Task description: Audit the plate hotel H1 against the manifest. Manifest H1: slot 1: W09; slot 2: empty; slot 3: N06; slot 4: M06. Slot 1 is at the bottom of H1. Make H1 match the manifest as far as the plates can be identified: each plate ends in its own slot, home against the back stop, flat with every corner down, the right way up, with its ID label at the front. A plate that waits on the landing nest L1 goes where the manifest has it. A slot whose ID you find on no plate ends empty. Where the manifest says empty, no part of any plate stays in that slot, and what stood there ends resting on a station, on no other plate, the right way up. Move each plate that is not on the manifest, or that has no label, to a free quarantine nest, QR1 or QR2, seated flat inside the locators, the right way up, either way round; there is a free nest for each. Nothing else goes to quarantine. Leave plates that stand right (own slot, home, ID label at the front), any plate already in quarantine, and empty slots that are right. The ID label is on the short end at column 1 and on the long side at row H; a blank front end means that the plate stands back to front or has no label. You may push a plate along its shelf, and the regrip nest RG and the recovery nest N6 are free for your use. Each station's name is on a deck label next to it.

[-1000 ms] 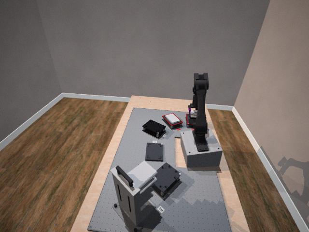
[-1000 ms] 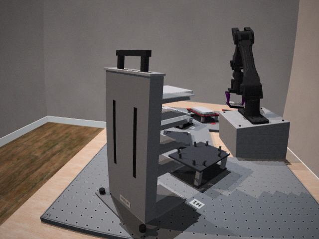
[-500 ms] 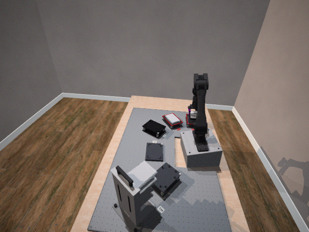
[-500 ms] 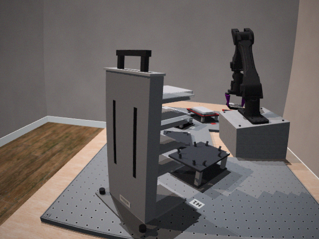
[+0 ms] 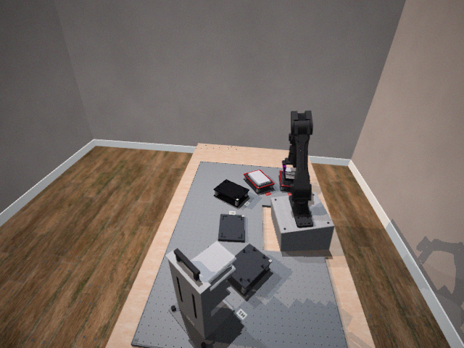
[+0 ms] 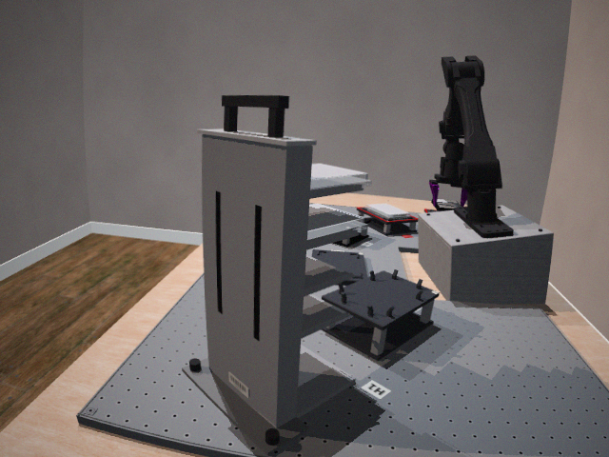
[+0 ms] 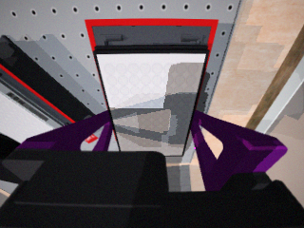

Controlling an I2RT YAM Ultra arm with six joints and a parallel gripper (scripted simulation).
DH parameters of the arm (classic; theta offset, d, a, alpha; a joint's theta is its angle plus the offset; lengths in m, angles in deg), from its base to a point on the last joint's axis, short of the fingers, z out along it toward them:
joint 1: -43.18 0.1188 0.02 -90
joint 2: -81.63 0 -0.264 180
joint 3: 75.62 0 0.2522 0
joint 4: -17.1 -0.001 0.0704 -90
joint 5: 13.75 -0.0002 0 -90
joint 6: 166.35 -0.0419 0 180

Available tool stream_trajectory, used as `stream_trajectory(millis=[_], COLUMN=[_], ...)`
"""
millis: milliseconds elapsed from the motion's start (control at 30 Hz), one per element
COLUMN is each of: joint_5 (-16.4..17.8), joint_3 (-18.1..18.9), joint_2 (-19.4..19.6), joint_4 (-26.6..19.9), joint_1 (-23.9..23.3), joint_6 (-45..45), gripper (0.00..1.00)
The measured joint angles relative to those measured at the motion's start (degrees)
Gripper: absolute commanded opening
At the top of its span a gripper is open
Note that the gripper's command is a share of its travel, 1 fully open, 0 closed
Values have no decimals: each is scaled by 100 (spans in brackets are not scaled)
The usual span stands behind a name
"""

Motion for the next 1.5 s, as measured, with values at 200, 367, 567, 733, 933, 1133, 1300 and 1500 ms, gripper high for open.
stream_trajectory(millis=[200, 367, 567, 733, 933, 1133, 1300, 1500], joint_5=[0, 0, 0, 2, 2, 2, 2, 2], joint_3=[-11, -44, -66, -79, -105, -122, -133, -155], joint_2=[26, 70, 118, 146, 190, 240, 269, 317], joint_4=[55, 114, 188, 236, 299, 372, 420, 483], joint_1=[4, 13, 20, 28, 37, 46, 50, 59], joint_6=[-9, -15, -24, -31, -39, -48, -55, -61], gripper=[86, 86, 86, 86, 86, 86, 86, 86])
